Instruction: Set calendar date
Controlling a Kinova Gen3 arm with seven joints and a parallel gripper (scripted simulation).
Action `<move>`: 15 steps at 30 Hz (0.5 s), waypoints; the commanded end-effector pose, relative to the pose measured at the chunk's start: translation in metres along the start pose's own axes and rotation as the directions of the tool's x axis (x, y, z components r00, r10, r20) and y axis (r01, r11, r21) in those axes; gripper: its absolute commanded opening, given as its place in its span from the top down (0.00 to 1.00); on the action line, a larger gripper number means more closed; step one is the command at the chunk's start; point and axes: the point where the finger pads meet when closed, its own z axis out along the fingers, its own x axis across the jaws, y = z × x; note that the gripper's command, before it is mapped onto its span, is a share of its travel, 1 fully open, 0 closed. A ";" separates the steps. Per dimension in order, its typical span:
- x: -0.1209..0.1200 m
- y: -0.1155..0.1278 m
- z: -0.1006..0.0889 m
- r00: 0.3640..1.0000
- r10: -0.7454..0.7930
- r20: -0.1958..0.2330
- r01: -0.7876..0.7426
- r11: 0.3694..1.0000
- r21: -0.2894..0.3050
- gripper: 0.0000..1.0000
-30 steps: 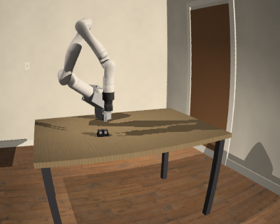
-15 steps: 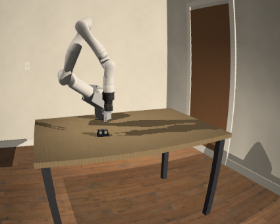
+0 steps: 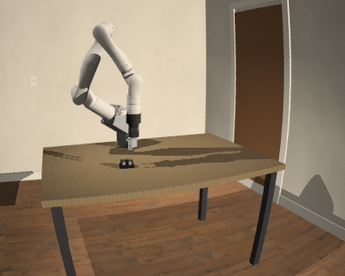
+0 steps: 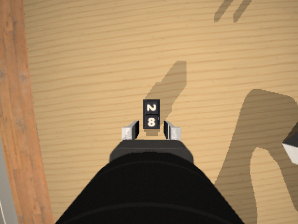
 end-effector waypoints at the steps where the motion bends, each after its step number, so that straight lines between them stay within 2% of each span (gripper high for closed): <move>1: 0.000 0.000 0.000 1.000 0.000 0.000 0.000 1.000 0.000 0.13; 15: 0.000 0.000 0.014 1.000 0.000 0.001 0.000 1.000 0.000 0.13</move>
